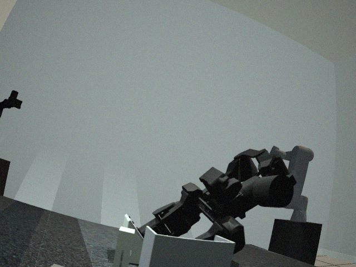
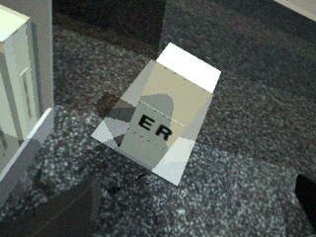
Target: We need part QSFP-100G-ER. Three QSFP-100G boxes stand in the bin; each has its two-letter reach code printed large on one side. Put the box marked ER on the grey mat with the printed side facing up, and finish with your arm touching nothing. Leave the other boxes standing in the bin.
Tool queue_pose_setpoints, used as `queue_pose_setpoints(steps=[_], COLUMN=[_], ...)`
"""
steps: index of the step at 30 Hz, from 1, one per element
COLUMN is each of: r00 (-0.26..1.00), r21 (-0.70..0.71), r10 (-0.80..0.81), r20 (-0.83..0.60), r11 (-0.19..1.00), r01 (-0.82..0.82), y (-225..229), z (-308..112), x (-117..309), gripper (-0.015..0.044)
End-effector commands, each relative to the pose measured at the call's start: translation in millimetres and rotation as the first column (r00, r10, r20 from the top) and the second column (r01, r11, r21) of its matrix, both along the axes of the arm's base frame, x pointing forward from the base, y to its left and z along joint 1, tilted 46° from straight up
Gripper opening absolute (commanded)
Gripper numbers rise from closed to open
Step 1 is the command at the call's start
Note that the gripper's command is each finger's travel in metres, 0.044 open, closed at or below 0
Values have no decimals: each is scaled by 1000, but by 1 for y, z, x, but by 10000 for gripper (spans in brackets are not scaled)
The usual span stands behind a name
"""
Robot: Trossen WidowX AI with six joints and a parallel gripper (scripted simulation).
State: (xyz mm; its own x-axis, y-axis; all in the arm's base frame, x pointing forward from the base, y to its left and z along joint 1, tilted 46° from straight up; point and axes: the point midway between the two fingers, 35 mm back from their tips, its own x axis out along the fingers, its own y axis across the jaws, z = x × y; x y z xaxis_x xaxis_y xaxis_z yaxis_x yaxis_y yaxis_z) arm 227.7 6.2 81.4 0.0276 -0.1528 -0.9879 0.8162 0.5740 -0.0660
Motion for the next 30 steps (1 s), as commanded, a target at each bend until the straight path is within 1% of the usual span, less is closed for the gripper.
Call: queue_pose_setpoints(steps=[1,21,24,30], r00=[1000,1000,999,983], r21=[-3,-2,8,54], r10=[3,0,35,174], r20=[-1,0,-14,-61], r11=[1000,1000,999,984], r01=[-3,0,-35,-171], y=[-4,-23,-24,-27], z=[4,23,22,17], x=[1,3,4,5], gripper=[440,440,361,204])
